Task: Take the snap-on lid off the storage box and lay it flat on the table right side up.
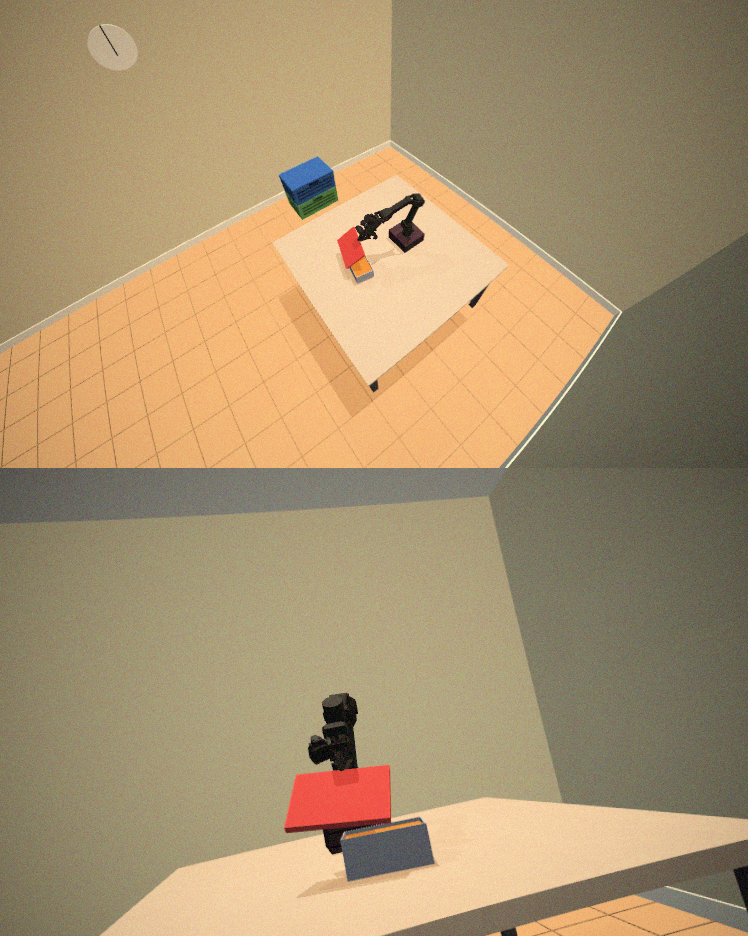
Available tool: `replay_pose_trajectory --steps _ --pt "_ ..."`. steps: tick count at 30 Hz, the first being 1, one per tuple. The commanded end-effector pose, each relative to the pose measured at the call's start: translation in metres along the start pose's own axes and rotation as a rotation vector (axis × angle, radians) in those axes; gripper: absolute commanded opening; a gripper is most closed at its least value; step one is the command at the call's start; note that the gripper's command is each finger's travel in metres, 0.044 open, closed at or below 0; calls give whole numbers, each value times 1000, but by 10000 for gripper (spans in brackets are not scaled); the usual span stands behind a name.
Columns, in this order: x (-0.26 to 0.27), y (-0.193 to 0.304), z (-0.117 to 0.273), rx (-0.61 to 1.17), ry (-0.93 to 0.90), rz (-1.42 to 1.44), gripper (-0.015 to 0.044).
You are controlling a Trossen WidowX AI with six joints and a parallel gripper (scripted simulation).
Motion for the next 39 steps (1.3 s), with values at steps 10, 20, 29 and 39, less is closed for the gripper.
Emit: replay_pose_trajectory --steps 10,20,29,39 --pt "-2 -24 3 2 -10 7 0" --pt "-5 -44 5 1 -10 8 0" --pt "-8 -62 7 0 -10 9 0" --pt "-11 -81 9 -1 -9 11 0"
Point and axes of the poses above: the point midway between the two fingers, 35 mm back from their tips, its own z axis back along the fingers, its own x axis across the jaws, y = z × x, the point moved 7 cm from there along z, back along the fingers, and after that the axes turned 5 degrees about z, right-handed, at the moved point
